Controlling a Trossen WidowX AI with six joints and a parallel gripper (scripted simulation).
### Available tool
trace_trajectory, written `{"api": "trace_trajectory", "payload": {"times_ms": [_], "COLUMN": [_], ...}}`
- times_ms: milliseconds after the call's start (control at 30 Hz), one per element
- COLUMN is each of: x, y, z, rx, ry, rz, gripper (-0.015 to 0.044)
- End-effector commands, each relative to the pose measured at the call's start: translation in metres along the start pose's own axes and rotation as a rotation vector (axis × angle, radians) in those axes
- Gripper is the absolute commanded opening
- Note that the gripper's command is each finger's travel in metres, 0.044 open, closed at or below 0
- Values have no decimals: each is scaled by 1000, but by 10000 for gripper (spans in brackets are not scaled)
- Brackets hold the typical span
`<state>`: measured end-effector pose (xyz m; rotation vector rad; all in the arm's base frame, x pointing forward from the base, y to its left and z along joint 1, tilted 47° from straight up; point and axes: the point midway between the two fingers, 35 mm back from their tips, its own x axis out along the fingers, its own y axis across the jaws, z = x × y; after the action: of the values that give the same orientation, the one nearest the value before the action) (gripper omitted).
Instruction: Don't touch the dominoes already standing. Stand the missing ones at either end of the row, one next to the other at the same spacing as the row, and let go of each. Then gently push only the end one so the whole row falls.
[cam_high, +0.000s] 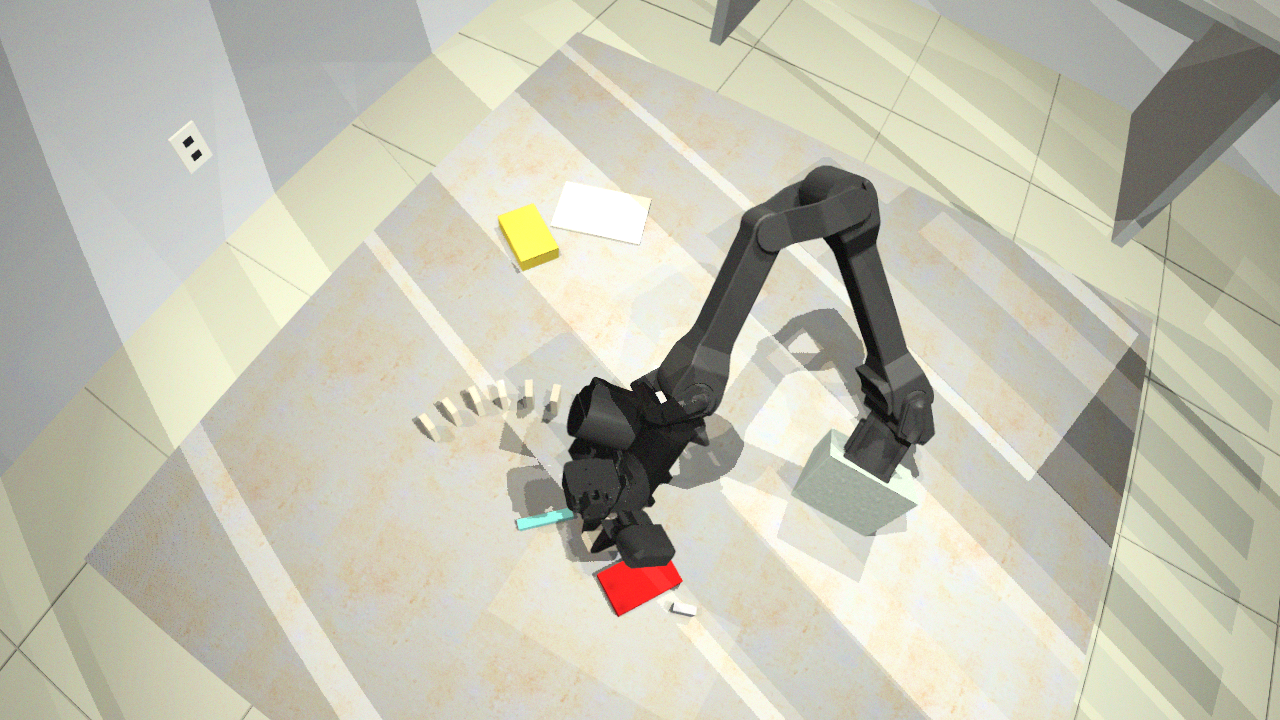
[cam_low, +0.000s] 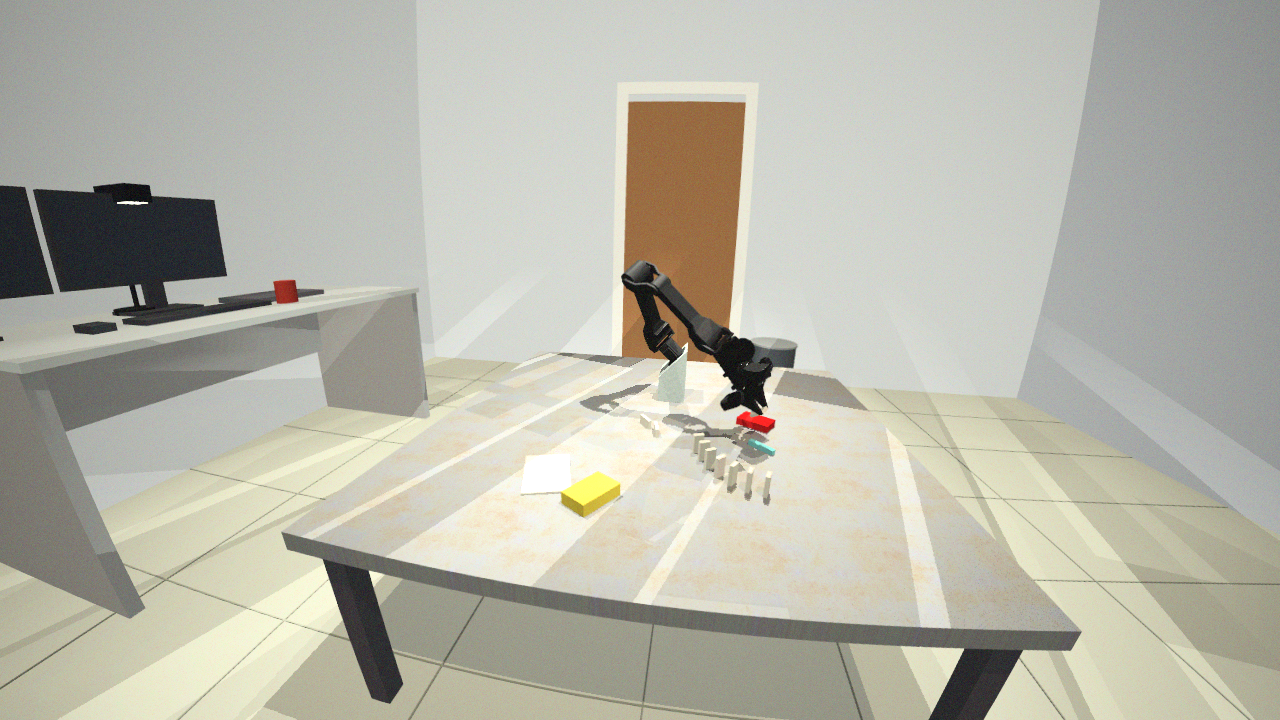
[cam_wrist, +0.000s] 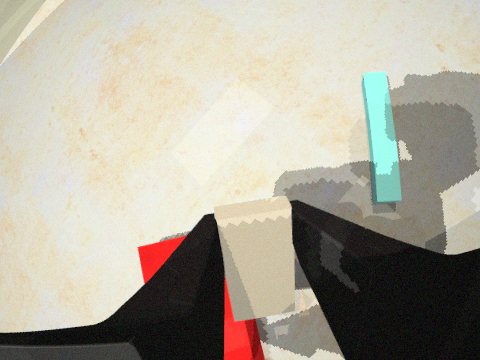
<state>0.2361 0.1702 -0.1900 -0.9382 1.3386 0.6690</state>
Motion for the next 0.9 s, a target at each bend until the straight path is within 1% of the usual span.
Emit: {"api": "trace_trajectory", "payload": {"times_ms": [0,433,867], "x": [1,-4,-29], "y": [0,-3,-8], "z": [-3,-8,-15], "rx": [-9,-51,-114], "ry": [-63,-289,-514], "rz": [14,20,-25], "gripper": [107,107,107]}}
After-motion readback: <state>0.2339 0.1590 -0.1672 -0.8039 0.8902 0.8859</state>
